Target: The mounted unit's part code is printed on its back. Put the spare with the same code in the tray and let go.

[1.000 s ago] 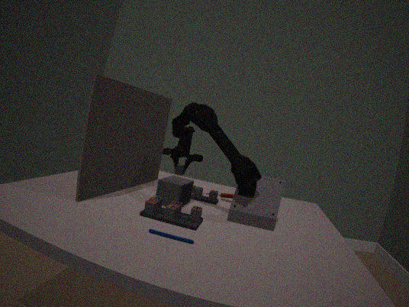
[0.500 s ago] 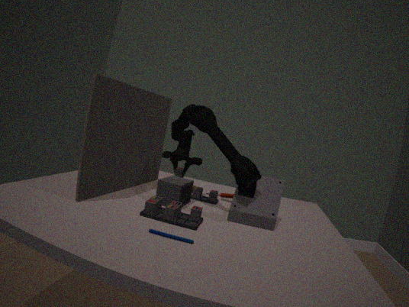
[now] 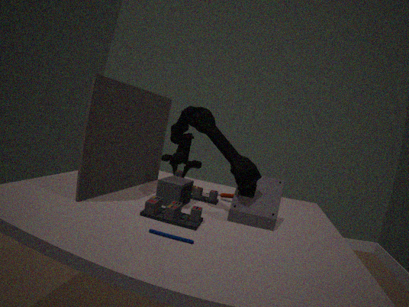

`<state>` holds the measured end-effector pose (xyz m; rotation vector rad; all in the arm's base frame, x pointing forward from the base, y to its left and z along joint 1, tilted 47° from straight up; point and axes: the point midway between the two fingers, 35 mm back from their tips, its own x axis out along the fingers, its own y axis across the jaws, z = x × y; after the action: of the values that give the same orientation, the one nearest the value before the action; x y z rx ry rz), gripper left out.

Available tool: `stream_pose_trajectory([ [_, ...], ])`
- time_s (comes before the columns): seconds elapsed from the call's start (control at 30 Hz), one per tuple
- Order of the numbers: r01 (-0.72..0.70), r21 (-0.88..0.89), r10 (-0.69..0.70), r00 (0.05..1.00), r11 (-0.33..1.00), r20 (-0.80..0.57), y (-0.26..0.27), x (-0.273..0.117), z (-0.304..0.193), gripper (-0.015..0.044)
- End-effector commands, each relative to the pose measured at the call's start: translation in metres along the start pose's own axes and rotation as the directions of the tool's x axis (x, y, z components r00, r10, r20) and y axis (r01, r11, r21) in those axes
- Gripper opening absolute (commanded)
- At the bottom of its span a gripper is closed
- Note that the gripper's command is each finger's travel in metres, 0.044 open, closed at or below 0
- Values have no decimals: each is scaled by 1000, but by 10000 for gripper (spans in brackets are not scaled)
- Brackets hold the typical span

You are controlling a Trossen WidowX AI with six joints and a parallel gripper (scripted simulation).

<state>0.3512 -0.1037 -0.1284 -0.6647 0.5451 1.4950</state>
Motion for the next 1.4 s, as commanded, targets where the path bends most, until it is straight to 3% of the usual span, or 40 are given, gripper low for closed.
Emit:
stream_pose_trajectory([
  [0.0,1,7,-1,1000,1000,5,1,4,0,0],
  [1.37,0,6,0,1000,1000,10,5,45,4,0],
])
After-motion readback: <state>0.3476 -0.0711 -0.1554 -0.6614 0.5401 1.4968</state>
